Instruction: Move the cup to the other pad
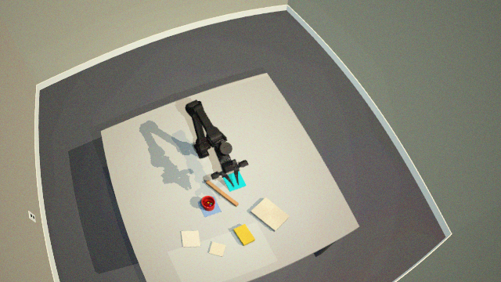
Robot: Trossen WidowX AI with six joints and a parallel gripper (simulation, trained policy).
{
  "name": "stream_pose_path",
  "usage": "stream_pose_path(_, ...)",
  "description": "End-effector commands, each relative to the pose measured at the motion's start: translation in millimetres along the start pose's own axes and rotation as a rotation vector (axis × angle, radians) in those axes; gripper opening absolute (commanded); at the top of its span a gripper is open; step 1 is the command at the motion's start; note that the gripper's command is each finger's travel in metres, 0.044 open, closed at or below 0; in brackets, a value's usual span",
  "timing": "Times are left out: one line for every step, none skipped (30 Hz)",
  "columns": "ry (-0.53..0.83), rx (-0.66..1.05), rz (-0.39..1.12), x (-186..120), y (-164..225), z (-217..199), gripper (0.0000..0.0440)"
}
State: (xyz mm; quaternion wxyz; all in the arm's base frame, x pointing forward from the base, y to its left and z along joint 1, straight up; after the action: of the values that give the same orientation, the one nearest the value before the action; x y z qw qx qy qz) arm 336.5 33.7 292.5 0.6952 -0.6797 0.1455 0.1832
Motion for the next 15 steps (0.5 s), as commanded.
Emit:
stream_pose_path(0.0, 0.019, 0.066, 5, 1, 3, 0.0091)
stream_pose_path(0.0, 0.022, 0.082, 6, 2, 3, 0.0091)
stream_pose_path(0.001, 0.025, 0.099, 7, 3, 4, 0.009)
stream_pose_path(0.002, 0.028, 0.116, 8, 4, 4, 0.009)
stream_pose_path(0.003, 0.03, 0.133, 9, 4, 5, 0.0091)
stream_pose_path(0.004, 0.032, 0.149, 10, 5, 5, 0.0092)
stream_pose_path(0.006, 0.034, 0.166, 11, 6, 5, 0.0094)
stream_pose_path(0.007, 0.036, 0.183, 12, 7, 6, 0.0095)
stream_pose_path(0.009, 0.038, 0.199, 13, 8, 6, 0.0097)
stream_pose_path(0.011, 0.039, 0.216, 14, 9, 6, 0.0099)
stream_pose_path(0.013, 0.04, 0.233, 15, 10, 6, 0.0101)
stream_pose_path(0.015, 0.04, 0.249, 16, 11, 7, 0.0103)
stream_pose_path(0.017, 0.041, 0.266, 17, 12, 7, 0.0105)
stream_pose_path(0.019, 0.041, 0.283, 17, 13, 7, 0.0106)
stream_pose_path(0.021, 0.041, 0.3, 18, 14, 7, 0.0107)
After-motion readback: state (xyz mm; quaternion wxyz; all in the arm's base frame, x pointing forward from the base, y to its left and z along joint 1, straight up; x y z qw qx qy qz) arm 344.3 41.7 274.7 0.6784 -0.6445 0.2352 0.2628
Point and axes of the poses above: the point midway between the two fingers, 35 mm back from their tips, its own x axis out along the fingers, its own z axis across the jaws, y = z × x, the point moved 2 cm from there along -x, back along the fingers, and after that the axes turned 9 degrees about -x, right-handed, at the moved point
